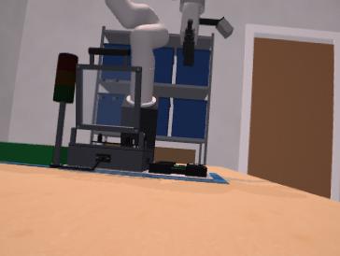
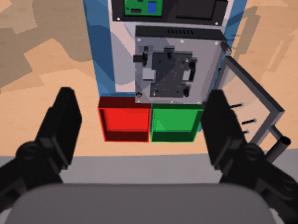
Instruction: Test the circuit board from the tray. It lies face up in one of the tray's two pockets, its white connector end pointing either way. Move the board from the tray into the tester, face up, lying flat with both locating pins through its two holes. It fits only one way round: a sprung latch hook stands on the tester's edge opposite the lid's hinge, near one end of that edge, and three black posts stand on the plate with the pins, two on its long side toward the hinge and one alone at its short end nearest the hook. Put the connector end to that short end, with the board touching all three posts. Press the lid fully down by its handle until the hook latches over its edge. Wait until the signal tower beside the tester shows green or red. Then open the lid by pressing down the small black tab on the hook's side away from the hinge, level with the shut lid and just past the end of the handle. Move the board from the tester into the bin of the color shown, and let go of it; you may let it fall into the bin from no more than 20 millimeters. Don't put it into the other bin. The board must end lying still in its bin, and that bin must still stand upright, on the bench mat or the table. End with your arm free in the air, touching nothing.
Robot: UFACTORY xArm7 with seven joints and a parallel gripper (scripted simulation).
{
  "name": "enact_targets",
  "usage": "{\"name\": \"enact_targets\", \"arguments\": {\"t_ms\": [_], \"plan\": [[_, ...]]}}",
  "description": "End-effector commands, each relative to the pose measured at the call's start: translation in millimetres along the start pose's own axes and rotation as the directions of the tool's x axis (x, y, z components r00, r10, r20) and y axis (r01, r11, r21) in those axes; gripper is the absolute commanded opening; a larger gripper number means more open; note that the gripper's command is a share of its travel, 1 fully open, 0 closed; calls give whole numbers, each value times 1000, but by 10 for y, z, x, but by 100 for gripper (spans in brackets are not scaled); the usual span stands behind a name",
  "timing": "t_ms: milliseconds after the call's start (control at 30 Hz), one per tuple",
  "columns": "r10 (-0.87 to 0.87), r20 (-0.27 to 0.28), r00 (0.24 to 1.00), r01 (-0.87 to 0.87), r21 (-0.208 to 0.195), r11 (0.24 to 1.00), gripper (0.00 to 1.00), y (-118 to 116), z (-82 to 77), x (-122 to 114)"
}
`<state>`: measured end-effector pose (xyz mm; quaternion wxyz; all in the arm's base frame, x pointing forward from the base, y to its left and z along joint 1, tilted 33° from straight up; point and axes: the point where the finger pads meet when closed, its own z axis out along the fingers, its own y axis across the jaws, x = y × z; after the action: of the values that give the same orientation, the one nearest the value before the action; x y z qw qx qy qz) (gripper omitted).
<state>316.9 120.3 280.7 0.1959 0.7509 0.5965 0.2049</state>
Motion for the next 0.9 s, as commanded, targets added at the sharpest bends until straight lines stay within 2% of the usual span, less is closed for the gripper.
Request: {"name": "enact_targets", "arguments": {"t_ms": [0, 633, 867], "plan": [[0, -2, 1000, 0, -3, 1000, 100, 15, -11, 13], [0, -2, 1000, 0, -3, 1000, 100, 19, -6, 17], [0, -2, 1000, 0, -3, 1000, 100, 19, 121, 17]]}}
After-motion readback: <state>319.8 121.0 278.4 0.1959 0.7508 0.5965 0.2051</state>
